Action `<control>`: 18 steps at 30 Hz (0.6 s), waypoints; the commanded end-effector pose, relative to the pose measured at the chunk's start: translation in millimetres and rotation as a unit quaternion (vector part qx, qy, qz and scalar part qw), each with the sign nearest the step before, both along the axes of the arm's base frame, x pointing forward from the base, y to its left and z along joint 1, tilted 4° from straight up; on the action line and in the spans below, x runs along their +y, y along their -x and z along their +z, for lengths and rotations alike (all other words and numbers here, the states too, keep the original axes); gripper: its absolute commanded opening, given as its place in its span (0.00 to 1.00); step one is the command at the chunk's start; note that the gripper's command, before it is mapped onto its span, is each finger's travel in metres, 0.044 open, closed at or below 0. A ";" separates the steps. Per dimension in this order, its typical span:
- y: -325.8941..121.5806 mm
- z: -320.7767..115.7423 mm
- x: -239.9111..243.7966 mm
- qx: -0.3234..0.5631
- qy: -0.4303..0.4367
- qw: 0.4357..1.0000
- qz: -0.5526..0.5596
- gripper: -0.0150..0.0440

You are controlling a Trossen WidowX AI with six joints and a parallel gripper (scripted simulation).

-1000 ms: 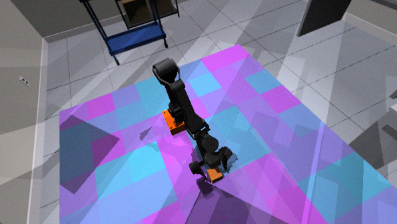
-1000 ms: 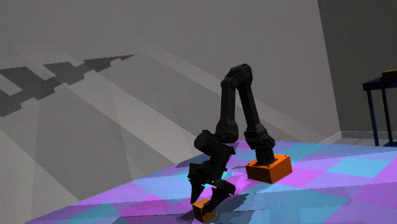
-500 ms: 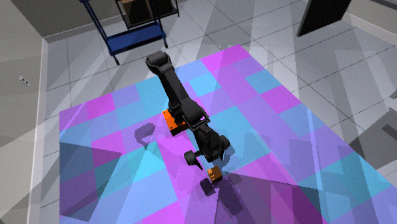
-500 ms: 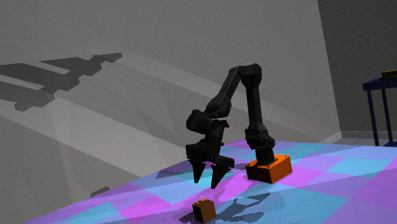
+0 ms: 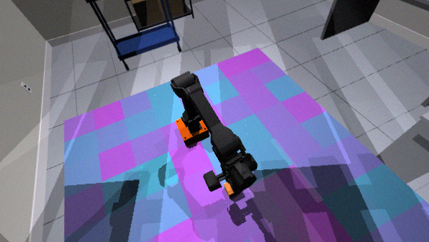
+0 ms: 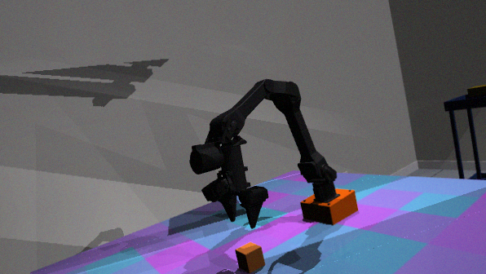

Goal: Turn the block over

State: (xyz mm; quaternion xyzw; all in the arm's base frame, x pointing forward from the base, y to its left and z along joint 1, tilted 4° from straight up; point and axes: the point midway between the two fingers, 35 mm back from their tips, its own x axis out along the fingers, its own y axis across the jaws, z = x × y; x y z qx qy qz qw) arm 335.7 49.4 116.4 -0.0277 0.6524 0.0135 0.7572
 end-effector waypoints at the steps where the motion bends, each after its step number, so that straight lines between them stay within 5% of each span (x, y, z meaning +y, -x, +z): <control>1: -1.5 2.2 -0.6 0.025 -0.001 1.000 -0.002 1.00; 18: -6.9 -48.7 -2.2 0.026 -0.001 1.000 -0.002 1.00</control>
